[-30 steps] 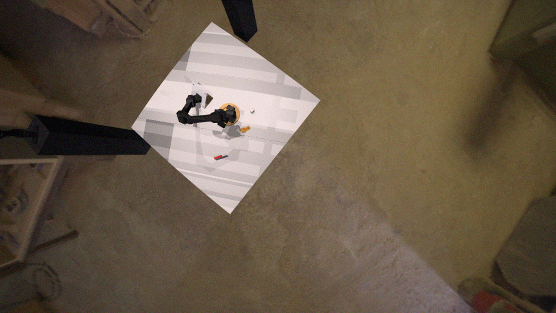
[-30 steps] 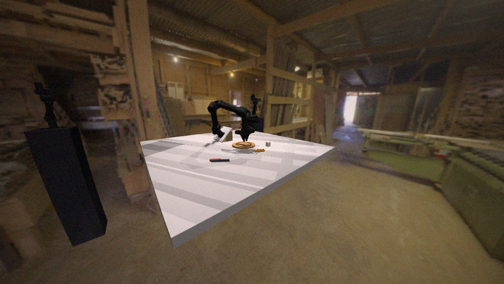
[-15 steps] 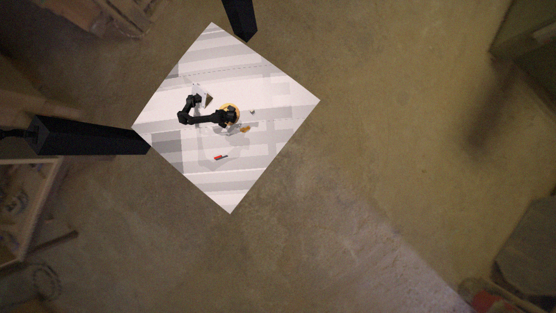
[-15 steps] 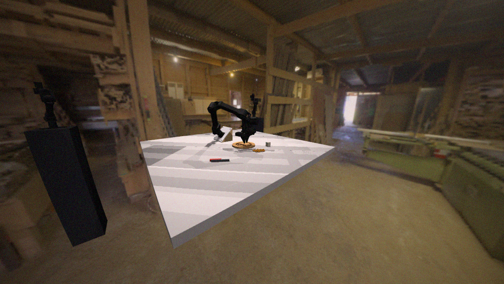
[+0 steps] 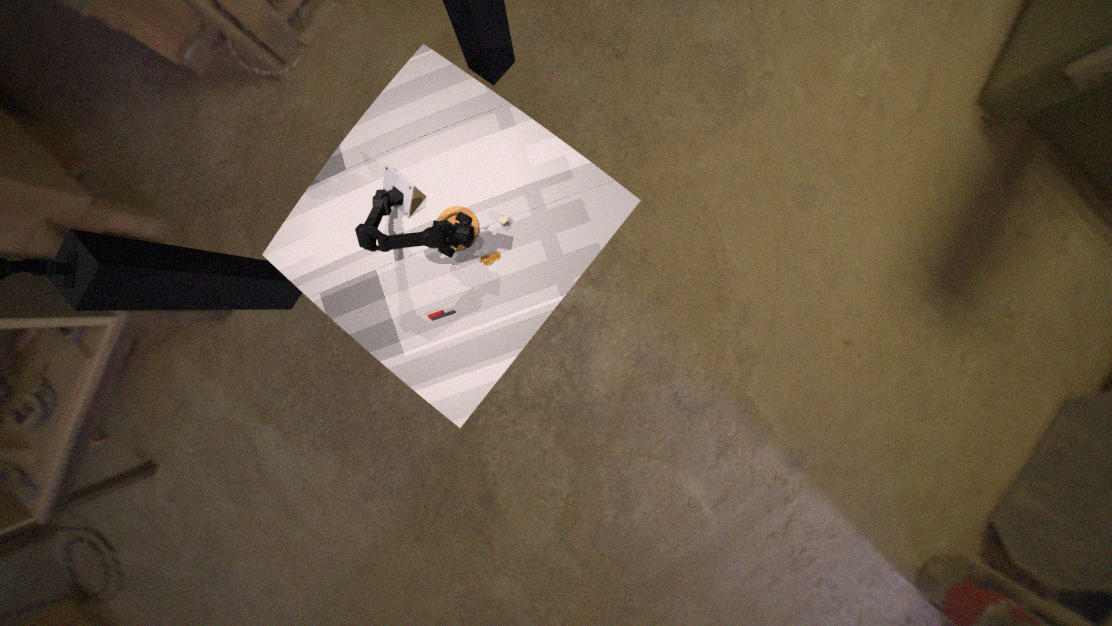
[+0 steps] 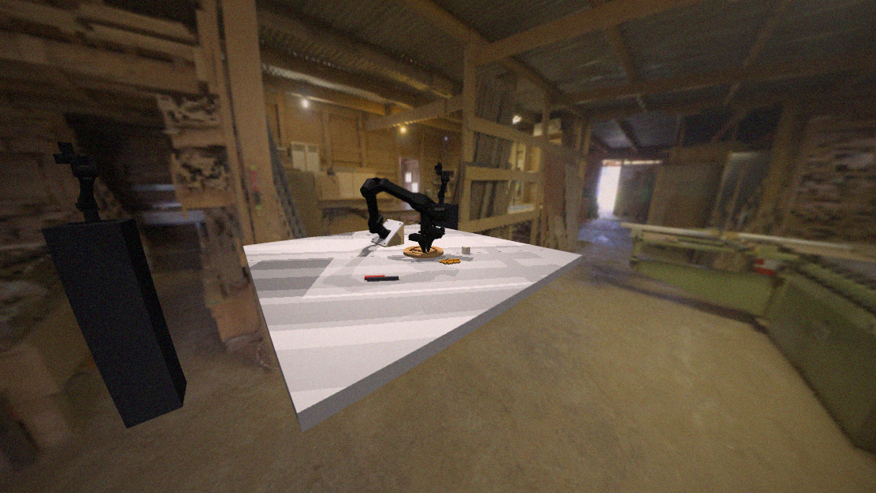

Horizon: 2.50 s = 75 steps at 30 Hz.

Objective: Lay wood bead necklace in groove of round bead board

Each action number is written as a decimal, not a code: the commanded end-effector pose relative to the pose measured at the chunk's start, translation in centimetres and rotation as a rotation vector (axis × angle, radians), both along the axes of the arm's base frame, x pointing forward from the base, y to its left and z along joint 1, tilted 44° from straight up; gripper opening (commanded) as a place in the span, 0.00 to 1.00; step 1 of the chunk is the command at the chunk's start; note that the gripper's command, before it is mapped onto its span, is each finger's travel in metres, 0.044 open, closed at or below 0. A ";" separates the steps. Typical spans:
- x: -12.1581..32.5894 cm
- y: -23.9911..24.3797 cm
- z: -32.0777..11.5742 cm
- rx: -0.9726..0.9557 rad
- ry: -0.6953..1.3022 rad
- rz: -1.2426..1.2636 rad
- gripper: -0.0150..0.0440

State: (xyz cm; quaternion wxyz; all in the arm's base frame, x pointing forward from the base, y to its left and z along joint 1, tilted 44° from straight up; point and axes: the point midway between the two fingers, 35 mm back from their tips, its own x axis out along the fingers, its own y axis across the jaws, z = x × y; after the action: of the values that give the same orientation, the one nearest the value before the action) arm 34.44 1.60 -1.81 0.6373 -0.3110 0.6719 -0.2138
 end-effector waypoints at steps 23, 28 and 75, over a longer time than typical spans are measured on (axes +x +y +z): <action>0.0 0.0 0.0 0.000 -0.001 0.001 0.25; 0.0 0.0 0.0 0.000 -0.001 0.001 0.25; 0.7 -0.4 0.7 0.000 -0.002 0.002 0.83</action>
State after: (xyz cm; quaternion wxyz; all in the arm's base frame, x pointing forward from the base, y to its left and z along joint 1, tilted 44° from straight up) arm 35.16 1.12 -1.15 0.6383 -0.3113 0.6709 -0.2134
